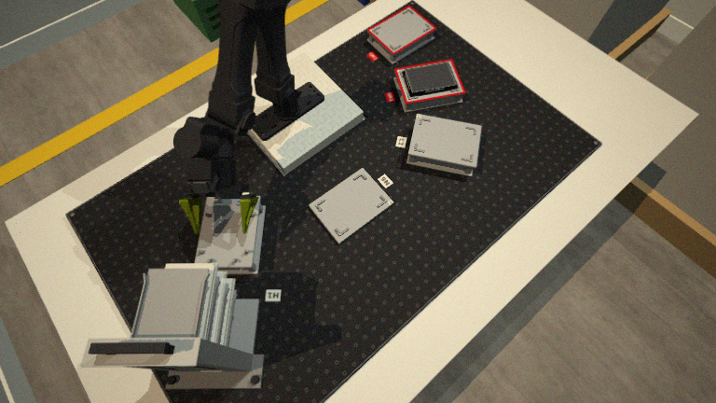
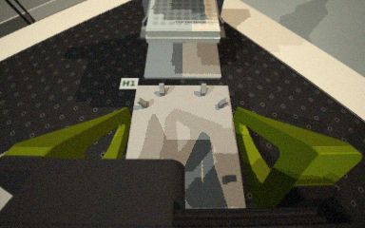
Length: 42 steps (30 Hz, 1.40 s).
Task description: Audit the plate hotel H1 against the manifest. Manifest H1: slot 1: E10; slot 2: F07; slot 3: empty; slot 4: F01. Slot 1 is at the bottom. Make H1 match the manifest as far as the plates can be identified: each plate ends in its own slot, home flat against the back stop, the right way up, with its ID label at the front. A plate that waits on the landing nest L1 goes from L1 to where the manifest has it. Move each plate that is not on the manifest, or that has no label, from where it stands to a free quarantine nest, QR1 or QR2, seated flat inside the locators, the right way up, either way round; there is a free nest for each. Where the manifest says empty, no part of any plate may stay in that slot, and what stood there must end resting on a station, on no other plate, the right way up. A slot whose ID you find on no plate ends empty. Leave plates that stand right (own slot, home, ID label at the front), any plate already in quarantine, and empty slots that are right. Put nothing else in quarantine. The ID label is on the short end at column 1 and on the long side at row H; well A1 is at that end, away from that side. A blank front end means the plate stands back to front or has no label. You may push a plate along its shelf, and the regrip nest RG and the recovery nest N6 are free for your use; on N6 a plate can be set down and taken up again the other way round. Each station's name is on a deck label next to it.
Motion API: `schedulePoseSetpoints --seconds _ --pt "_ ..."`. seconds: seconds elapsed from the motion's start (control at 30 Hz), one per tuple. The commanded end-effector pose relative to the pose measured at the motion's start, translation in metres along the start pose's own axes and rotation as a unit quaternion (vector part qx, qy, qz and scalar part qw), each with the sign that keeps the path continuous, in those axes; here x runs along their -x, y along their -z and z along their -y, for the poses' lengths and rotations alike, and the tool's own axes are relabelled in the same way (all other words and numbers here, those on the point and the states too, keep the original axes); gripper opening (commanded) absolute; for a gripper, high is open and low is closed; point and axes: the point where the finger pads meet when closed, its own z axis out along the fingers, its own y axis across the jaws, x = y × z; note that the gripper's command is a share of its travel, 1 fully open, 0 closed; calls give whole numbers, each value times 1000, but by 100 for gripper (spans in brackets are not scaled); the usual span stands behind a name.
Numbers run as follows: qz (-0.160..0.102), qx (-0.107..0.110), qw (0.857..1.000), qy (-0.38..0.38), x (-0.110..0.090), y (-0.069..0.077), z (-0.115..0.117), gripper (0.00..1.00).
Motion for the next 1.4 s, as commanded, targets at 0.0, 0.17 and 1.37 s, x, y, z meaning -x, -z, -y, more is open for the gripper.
schedulePoseSetpoints --seconds 0.0,0.17,1.37 --pt "6 -3 1000 2 7 -3 1 100" --pt "6 -3 1000 2 10 -8 1 100" --pt "6 -3 1000 1 32 -45 1 100"
